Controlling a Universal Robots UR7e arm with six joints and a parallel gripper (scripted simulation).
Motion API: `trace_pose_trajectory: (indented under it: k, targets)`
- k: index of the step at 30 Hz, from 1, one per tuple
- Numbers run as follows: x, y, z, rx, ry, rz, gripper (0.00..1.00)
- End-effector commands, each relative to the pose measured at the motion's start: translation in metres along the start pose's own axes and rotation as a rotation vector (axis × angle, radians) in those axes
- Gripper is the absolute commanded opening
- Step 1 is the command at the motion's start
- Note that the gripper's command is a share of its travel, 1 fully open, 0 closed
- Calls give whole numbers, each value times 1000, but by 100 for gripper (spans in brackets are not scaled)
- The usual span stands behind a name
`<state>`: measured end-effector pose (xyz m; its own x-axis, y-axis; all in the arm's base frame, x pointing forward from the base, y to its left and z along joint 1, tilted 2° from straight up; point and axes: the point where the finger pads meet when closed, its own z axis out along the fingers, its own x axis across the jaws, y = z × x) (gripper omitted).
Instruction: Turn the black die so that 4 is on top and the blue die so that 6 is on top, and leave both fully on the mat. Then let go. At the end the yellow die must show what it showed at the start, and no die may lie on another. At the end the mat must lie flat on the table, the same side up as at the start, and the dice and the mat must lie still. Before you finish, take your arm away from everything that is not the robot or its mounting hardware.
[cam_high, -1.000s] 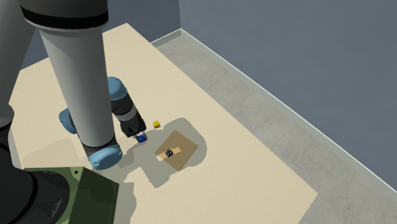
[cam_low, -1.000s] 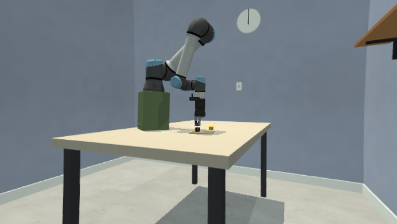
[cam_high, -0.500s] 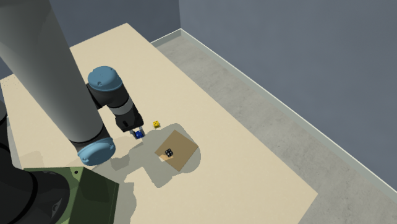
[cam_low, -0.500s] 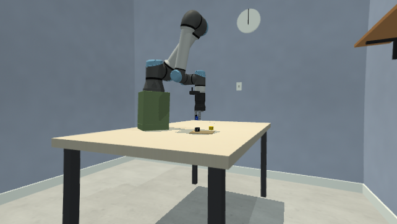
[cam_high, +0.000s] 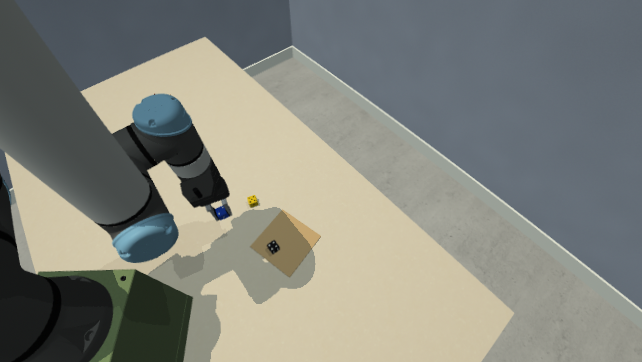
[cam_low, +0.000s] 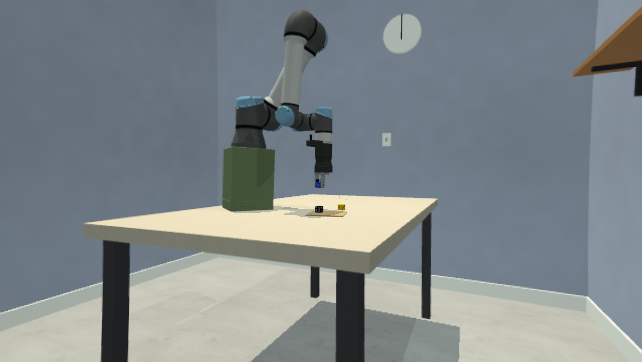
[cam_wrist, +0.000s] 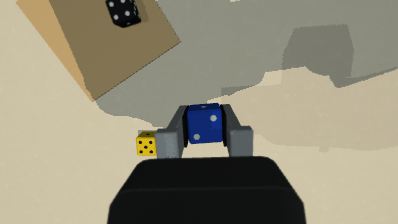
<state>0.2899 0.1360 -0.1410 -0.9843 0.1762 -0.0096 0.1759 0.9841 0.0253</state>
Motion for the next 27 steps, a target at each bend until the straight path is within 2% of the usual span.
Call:
trace_pose_trajectory:
  k: [1, 16, 27]
  targets:
    - [0, 0, -4, 0, 0, 0, 49]
    - [0, 0, -5, 0, 0, -1, 49]
    - [1, 8, 7, 0, 0, -85, 49]
